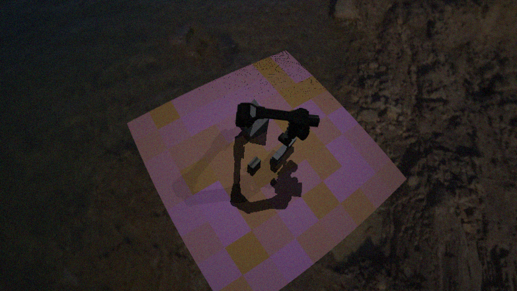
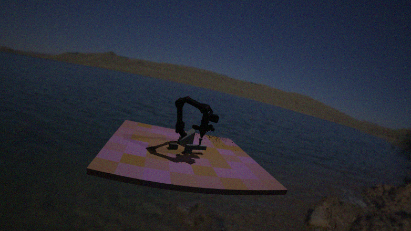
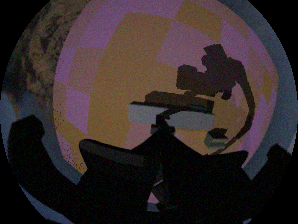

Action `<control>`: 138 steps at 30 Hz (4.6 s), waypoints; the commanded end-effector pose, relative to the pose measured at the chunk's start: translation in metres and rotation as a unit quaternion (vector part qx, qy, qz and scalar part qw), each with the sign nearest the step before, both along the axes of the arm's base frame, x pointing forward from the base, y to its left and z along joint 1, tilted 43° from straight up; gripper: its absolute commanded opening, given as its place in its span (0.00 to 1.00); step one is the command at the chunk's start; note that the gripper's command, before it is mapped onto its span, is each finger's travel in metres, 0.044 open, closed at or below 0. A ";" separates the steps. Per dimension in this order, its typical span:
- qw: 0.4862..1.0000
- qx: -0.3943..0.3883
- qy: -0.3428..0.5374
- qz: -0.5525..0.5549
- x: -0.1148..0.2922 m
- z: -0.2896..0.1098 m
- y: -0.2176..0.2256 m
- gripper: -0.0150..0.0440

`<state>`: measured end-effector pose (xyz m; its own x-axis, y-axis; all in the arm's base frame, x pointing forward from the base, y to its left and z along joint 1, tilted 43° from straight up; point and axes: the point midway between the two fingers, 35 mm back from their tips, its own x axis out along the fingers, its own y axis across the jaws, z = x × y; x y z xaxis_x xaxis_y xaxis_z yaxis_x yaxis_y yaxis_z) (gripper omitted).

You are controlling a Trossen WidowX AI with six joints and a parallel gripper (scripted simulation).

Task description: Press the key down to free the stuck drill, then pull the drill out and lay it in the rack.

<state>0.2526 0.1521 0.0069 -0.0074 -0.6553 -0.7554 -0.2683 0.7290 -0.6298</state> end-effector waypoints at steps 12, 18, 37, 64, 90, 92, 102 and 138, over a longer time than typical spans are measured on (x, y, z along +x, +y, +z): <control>1.000 -0.005 0.003 0.003 -0.002 -0.007 -0.009 0.25; 1.000 -0.006 0.003 0.003 -0.001 -0.010 -0.010 0.25; 1.000 -0.006 0.003 0.003 -0.003 -0.014 -0.014 0.25; 1.000 -0.006 0.003 0.003 -0.006 -0.020 -0.022 0.25; 1.000 -0.006 0.003 0.003 -0.007 -0.028 -0.029 0.25; 1.000 -0.006 0.003 0.003 -0.007 -0.028 -0.030 0.25; 1.000 -0.006 0.003 0.003 -0.006 -0.030 -0.031 0.30; 0.781 0.001 0.408 0.473 0.044 0.046 -0.133 1.00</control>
